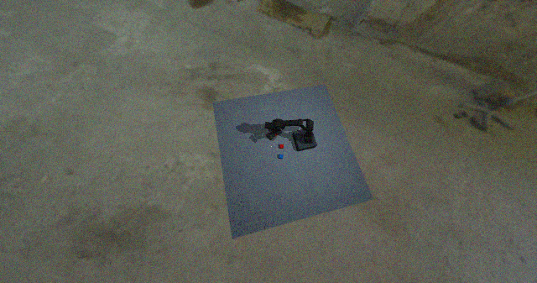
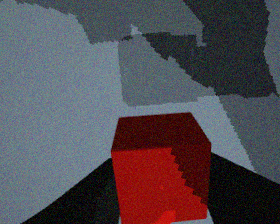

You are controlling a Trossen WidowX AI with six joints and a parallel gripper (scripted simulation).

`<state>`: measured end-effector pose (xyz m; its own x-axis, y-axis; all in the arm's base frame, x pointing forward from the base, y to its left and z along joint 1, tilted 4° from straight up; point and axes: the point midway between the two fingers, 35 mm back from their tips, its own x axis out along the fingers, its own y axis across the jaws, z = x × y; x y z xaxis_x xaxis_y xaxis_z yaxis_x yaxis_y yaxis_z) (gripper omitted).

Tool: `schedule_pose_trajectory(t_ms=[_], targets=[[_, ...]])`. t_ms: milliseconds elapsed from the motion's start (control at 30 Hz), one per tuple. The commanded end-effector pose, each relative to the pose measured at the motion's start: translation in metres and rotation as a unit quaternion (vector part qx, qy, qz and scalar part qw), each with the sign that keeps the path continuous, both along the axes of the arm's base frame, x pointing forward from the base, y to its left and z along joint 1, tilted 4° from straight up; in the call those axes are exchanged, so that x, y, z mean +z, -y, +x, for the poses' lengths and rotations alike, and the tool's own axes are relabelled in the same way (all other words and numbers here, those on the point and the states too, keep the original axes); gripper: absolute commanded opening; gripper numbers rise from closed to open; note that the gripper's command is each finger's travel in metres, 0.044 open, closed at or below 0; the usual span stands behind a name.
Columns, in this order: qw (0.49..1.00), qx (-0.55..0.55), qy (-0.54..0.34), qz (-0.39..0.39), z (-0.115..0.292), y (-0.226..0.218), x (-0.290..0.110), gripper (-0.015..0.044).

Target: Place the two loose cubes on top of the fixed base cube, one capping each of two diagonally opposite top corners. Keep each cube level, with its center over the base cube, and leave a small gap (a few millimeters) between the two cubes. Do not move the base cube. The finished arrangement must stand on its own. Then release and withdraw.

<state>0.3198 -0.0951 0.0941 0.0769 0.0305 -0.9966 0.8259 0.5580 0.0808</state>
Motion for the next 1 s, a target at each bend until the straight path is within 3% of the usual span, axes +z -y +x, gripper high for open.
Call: schedule_pose_trajectory(t_ms=[0, 967], targets=[[0.999, 0.039, 0.003, -0.003, 0.003, -0.011, -0.001, 0.0105], [0.938, 0.345, 0.013, -0.023, 0.010, -0.105, -0.017, 0.0105]])
